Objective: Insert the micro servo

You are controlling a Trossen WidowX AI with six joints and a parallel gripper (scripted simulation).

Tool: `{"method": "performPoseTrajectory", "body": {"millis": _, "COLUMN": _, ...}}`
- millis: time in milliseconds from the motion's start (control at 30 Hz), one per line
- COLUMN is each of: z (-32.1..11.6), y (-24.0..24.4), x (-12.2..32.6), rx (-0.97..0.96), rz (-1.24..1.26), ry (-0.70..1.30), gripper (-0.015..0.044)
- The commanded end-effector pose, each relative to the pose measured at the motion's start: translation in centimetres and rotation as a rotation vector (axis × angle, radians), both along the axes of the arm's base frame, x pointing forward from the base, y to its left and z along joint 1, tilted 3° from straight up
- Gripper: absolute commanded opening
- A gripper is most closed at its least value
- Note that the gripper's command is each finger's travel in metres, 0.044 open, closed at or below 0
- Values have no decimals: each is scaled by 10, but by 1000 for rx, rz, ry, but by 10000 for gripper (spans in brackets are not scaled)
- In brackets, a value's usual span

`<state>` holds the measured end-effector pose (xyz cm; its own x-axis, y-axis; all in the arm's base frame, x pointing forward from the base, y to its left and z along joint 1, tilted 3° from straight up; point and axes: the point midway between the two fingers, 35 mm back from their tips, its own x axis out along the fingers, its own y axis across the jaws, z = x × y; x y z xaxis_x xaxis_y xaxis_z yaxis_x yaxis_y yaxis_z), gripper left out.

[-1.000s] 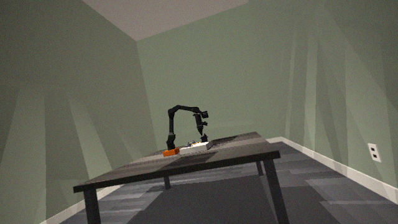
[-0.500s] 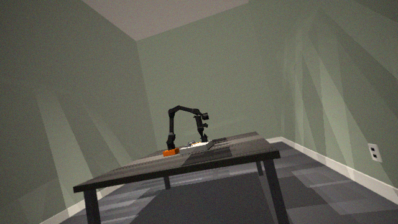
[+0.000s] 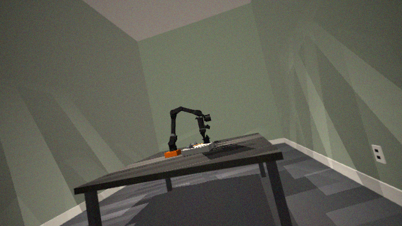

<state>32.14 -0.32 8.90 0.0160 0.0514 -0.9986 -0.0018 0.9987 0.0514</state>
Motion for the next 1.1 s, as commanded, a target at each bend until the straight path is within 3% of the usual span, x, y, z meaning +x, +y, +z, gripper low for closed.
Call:
{"method": "performPoseTrajectory", "body": {"millis": 0, "z": -1, "y": 0, "x": 0, "rx": 2, "rz": -3, "ry": 0, "gripper": 98}}
{"method": "performPoseTrajectory", "body": {"millis": 67, "z": -1, "y": 0, "x": 0, "rx": 2, "rz": -3, "ry": 0, "gripper": 85}}
{"method": "performPoseTrajectory", "body": {"millis": 200, "z": 7, "y": 0, "x": 0, "rx": 2, "rz": -4, "ry": 0, "gripper": 0}}
{"method": "performPoseTrajectory", "body": {"millis": 367, "z": 28, "y": -2, "x": -5, "rx": 2, "rz": -4, "ry": 1, "gripper": 0}}
{"method": "performPoseTrajectory", "body": {"millis": 867, "z": 30, "y": 11, "x": -17, "rx": 3, "rz": -3, "ry": 2, "gripper": 0}}
{"method": "performPoseTrajectory", "body": {"millis": 1067, "z": 29, "y": -5, "x": -20, "rx": 1, "rz": -4, "ry": 2, "gripper": 0}}
